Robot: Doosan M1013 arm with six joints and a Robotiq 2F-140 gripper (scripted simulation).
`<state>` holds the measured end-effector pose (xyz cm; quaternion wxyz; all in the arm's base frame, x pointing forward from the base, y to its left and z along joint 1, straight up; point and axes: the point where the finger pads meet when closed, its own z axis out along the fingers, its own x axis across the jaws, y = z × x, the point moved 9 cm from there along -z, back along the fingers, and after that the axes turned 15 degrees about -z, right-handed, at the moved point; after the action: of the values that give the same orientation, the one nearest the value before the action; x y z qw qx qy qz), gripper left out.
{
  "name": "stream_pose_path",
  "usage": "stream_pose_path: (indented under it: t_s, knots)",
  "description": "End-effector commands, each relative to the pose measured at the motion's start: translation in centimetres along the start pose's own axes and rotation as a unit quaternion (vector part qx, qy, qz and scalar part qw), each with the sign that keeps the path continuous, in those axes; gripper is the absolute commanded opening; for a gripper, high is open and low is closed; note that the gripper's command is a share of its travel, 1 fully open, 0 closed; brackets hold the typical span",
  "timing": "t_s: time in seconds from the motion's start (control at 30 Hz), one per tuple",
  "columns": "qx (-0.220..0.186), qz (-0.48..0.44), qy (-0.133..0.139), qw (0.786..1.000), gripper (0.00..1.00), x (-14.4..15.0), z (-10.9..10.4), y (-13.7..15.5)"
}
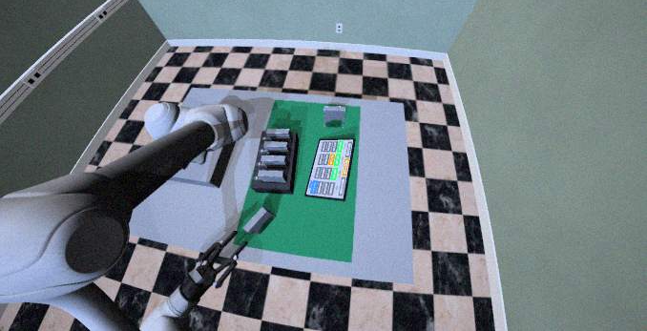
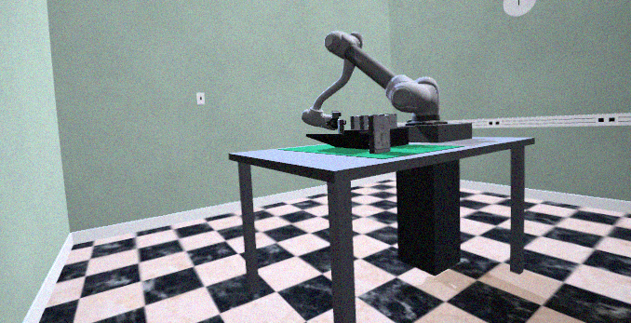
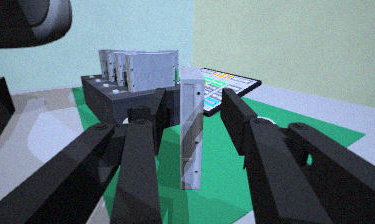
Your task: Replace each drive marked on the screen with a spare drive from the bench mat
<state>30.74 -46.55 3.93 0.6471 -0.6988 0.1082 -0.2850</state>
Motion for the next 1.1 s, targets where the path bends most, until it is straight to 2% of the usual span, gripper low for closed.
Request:
stream_pose_path:
  t_s: [0.0,1.07]
  knots:
    - [0.000,0.000,0.000,1.000,0.40,0.1,0.0,-0.3]
    - [0.000,0.000,0.000,1.000,0.40,2.2,0.0,-8.2]
